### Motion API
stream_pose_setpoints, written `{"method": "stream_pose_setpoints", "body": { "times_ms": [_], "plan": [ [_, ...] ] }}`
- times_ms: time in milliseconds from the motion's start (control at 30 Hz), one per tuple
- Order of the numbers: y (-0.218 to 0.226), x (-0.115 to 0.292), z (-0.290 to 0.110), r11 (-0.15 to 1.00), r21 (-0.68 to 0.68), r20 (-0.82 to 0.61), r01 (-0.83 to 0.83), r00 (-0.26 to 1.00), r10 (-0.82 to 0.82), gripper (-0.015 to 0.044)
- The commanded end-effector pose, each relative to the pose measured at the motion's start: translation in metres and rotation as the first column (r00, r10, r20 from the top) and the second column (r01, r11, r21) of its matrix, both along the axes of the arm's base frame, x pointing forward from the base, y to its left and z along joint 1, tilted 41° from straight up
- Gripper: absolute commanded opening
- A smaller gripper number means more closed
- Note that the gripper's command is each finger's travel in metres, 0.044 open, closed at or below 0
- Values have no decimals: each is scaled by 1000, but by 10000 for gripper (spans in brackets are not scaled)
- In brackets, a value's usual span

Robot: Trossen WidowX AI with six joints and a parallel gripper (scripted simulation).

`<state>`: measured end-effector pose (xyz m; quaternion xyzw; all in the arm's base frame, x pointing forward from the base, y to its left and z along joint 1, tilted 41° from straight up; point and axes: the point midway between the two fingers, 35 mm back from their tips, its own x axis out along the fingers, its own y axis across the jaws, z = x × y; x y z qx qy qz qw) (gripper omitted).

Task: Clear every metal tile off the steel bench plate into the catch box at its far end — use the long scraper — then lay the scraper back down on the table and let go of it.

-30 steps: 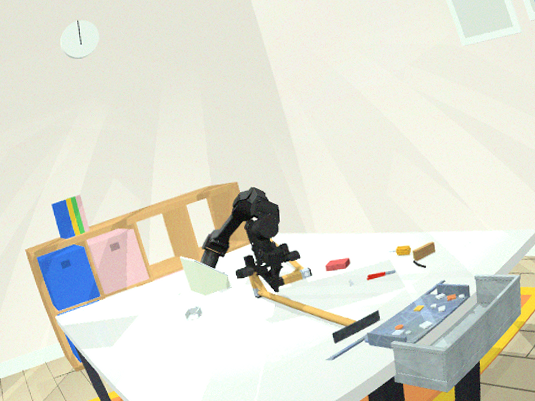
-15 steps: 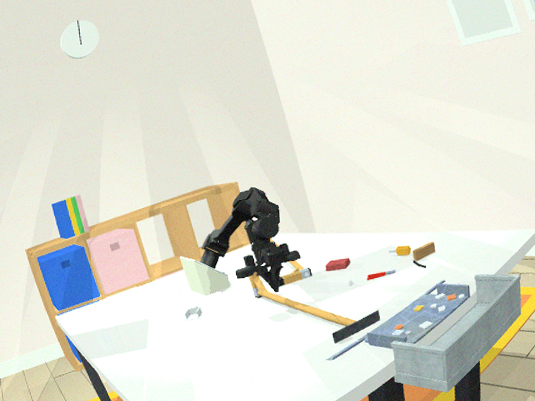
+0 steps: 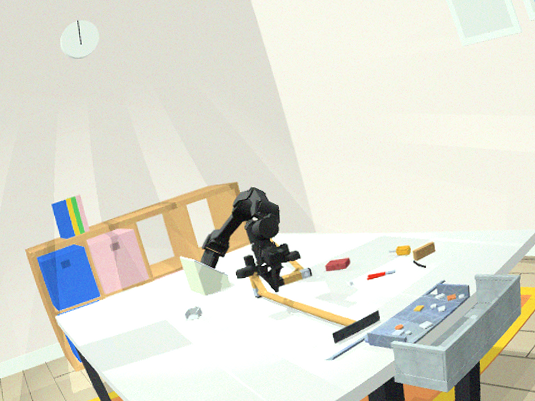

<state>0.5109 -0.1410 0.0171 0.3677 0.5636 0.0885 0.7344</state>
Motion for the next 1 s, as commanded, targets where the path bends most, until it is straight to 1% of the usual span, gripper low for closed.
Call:
{"method": "stream_pose_setpoints", "body": {
  "times_ms": [0,633,967],
  "plan": [
    [0,0,0,1000,0,0,0,1000,0,0],
    [0,0,0,1000,0,0,-1,1000,1,0],
    [-29,-10,28,997,15,78,71,994,-72,263]
  ]
}}
